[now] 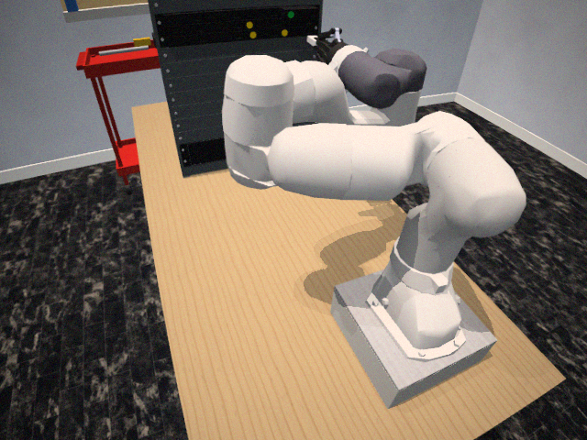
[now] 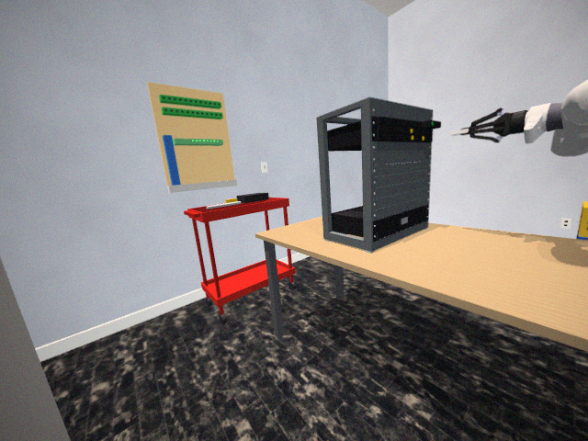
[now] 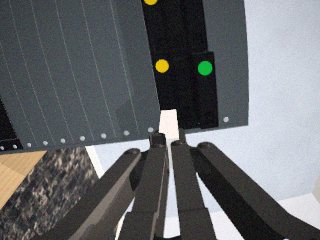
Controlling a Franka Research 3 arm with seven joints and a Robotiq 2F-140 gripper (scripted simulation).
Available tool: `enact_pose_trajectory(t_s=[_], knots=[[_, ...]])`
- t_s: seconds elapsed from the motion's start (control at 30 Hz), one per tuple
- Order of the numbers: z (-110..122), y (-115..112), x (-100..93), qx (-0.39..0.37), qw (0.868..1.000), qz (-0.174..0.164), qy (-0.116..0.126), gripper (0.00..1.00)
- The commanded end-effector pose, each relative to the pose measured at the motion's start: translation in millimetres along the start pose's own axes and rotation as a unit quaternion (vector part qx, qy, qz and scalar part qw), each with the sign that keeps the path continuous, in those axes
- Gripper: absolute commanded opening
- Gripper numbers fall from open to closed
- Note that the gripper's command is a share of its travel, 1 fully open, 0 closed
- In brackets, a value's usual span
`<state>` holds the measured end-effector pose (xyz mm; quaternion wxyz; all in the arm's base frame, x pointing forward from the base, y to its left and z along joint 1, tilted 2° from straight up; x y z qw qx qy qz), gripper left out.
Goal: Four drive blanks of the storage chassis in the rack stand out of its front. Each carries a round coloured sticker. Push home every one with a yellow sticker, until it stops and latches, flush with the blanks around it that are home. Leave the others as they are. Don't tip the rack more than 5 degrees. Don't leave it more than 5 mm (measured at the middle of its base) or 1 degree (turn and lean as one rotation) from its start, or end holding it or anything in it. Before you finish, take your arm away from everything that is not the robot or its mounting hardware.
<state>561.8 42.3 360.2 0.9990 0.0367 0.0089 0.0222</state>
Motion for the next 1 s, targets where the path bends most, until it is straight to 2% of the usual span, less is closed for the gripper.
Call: enact_pose_trajectory(t_s=[0.0, 0.07, 0.2, 0.3, 0.97], knots=[[-2.4, -1.1, -4.2, -0.023, 1.0, 0.02, 0.004, 0.0], [-2.7, -0.5, -7.7, -0.023, 1.0, 0.02, 0.003, 0.0], [-4.7, 2.5, -28.7, -0.018, 1.0, 0.016, 0.01, 0.0], [-5.3, 3.4, -35.0, -0.019, 1.0, 0.015, 0.011, 0.0], [-5.5, 3.5, -36.1, -0.019, 1.0, 0.014, 0.011, 0.0]])
Point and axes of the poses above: the point where the finger pads meet when closed, its own x axis out along the fingers, its own z axis across the jaws, y = z × x, the point moved 5 cm from there along -x, back along the fingers, and after that the axes turned 3 degrees about x, right-handed, at the moved point
